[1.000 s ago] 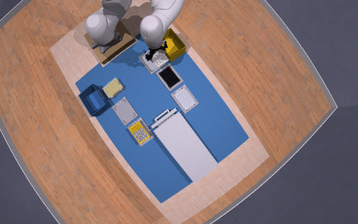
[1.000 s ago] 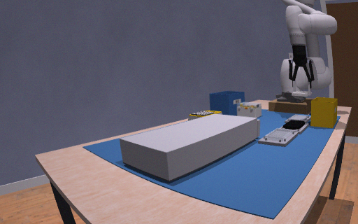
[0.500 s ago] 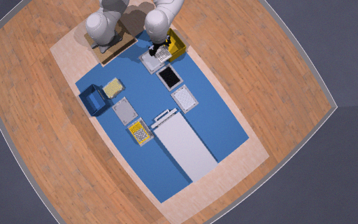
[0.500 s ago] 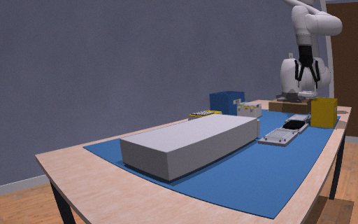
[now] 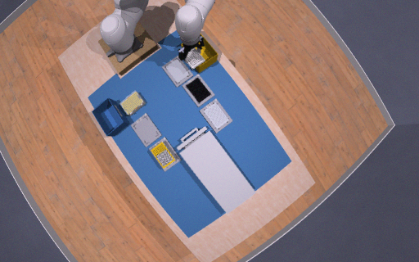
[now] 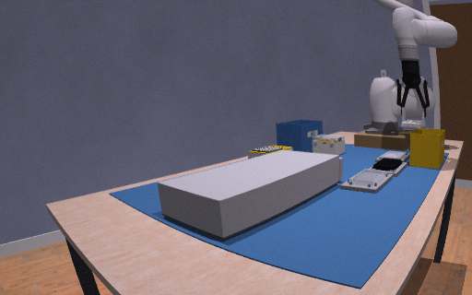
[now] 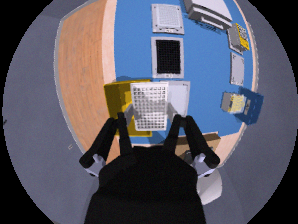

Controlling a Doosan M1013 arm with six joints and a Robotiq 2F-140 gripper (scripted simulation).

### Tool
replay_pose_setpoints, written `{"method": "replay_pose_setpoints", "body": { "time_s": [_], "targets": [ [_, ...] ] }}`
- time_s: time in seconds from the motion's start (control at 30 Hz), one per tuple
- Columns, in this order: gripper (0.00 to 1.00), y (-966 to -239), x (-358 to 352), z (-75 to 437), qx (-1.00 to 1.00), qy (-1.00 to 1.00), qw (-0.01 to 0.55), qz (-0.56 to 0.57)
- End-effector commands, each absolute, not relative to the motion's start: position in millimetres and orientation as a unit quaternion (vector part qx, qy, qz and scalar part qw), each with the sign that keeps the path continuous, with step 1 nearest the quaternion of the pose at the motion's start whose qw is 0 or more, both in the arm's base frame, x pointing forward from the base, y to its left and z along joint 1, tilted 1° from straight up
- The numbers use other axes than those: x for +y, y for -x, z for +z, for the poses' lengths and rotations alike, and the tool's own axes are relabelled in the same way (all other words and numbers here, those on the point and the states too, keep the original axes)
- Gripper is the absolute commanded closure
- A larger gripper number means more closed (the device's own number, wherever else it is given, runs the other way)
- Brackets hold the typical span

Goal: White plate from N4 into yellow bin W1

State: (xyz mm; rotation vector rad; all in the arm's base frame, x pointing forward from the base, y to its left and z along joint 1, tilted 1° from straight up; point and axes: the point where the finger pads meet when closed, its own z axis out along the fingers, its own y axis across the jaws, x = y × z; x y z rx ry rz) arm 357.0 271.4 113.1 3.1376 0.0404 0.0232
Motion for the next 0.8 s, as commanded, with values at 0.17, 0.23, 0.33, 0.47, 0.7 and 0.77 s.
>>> {"method": "replay_pose_setpoints", "body": {
  "time_s": [0.17,0.23,0.33,0.47,0.7,0.77],
  "targets": [
    [0.9,-349.7,291.5,112.9,0.013,-1.0,0.002,0.007],
    [0.9,-348.8,294.0,112.9,0.013,-1.0,0.002,0.007],
    [0.9,-346.1,301.5,112.8,0.013,-1.0,0.002,0.007],
    [0.9,-342.4,311.6,112.7,0.013,-1.0,0.002,0.007],
    [0.9,-336.0,329.1,112.6,0.013,-1.0,0.002,0.007],
    [0.9,-336.0,329.1,112.6,0.013,-1.0,0.002,0.007]
  ]
}}
